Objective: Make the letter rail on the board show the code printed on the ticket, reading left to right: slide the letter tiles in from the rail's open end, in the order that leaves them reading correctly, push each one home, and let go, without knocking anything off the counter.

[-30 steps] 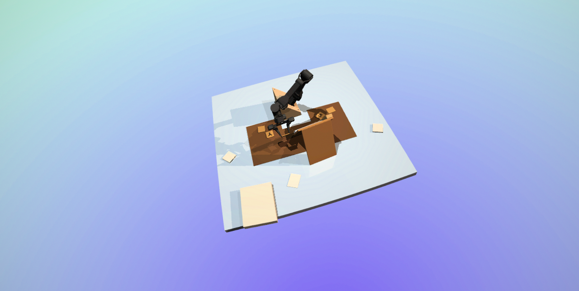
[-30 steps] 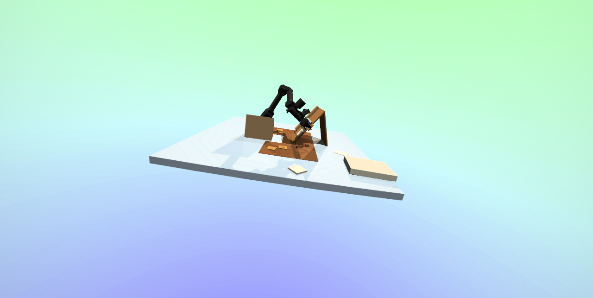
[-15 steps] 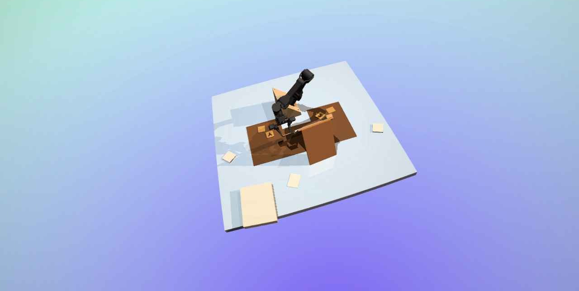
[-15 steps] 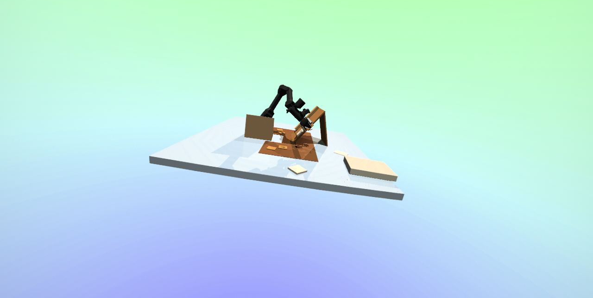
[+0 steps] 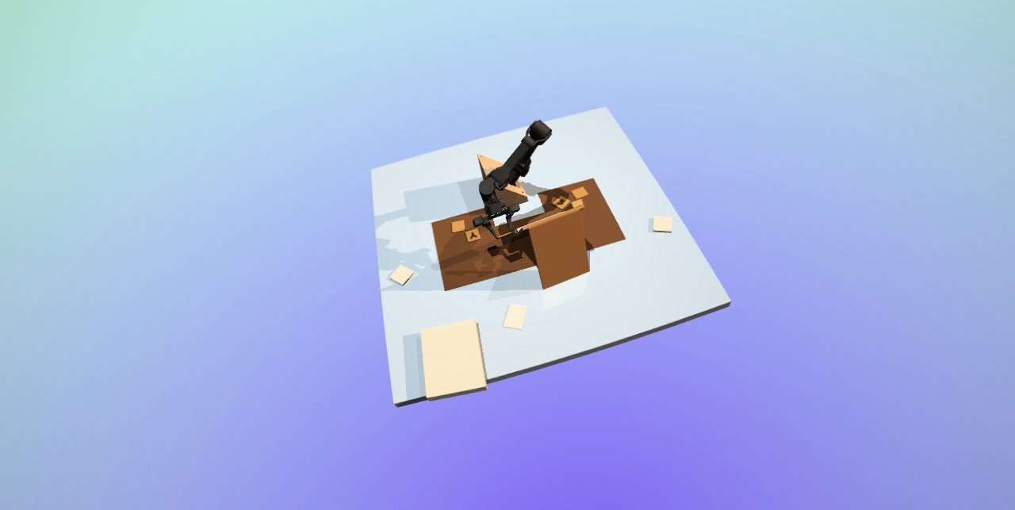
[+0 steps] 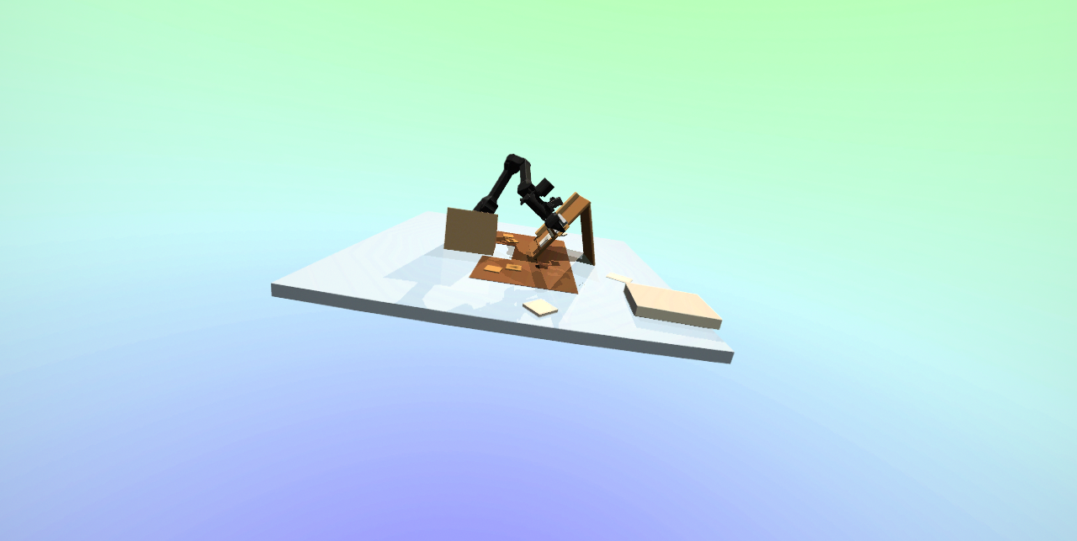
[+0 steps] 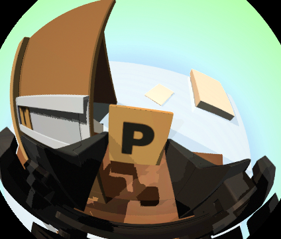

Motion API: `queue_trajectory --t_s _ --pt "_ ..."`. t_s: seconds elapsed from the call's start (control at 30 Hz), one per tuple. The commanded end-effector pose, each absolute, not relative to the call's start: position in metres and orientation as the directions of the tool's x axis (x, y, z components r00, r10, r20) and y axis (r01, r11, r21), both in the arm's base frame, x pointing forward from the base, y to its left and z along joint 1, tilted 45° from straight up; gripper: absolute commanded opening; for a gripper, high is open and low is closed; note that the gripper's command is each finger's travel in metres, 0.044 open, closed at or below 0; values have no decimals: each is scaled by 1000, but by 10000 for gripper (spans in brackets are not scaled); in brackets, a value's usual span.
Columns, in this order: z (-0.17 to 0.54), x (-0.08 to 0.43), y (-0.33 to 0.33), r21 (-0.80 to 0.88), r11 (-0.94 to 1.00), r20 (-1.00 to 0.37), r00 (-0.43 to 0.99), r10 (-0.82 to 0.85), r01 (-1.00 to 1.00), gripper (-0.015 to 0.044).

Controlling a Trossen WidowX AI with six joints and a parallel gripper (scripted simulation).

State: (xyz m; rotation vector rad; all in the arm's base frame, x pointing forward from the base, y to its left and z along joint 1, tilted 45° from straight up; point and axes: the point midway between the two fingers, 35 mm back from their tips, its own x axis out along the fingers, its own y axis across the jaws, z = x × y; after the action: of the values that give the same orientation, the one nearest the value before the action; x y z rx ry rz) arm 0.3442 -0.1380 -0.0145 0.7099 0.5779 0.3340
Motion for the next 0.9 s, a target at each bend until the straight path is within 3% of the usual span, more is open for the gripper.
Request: queue_trajectory --t_s 0.0,0.87 --pt "-12 345 -138 689 719 -383 797 468 -92 0" --pt "-3 343 -128 689 719 -382 797 468 -92 0"
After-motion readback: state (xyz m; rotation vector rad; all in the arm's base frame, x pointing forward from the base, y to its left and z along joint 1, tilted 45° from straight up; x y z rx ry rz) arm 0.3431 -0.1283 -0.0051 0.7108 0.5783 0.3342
